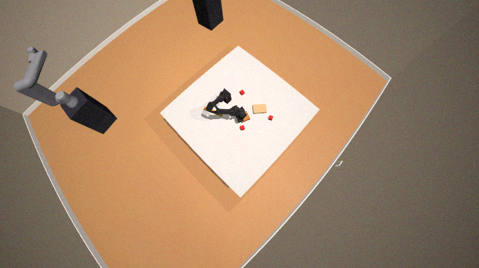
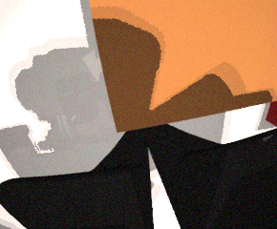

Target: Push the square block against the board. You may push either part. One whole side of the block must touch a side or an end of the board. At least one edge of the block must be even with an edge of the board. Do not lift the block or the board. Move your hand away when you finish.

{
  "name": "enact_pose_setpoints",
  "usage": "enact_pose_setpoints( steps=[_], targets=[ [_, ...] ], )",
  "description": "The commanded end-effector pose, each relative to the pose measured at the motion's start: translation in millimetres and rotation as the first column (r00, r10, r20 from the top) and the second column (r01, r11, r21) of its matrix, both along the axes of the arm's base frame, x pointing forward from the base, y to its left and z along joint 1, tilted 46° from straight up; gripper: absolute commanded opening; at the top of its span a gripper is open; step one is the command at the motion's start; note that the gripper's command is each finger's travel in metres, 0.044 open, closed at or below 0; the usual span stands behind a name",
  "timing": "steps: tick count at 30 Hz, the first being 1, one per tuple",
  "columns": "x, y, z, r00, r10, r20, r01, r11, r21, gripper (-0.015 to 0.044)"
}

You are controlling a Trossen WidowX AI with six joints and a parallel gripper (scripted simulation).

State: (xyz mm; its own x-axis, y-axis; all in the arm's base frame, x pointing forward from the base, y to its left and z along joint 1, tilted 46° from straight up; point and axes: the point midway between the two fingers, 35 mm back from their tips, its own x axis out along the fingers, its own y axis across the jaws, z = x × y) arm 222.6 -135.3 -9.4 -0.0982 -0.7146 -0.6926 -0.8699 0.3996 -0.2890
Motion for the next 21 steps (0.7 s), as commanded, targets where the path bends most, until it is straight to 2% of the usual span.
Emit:
enact_pose_setpoints(
  steps=[1,21],
  targets=[
    [3.7,2.0,-1.7,1.000,0.000,0.003,0.000,1.000,0.000,0.0000],
    [11.3,9.3,-10.1,1.000,0.001,0.003,-0.001,1.000,0.002,0.0000]
  ],
)
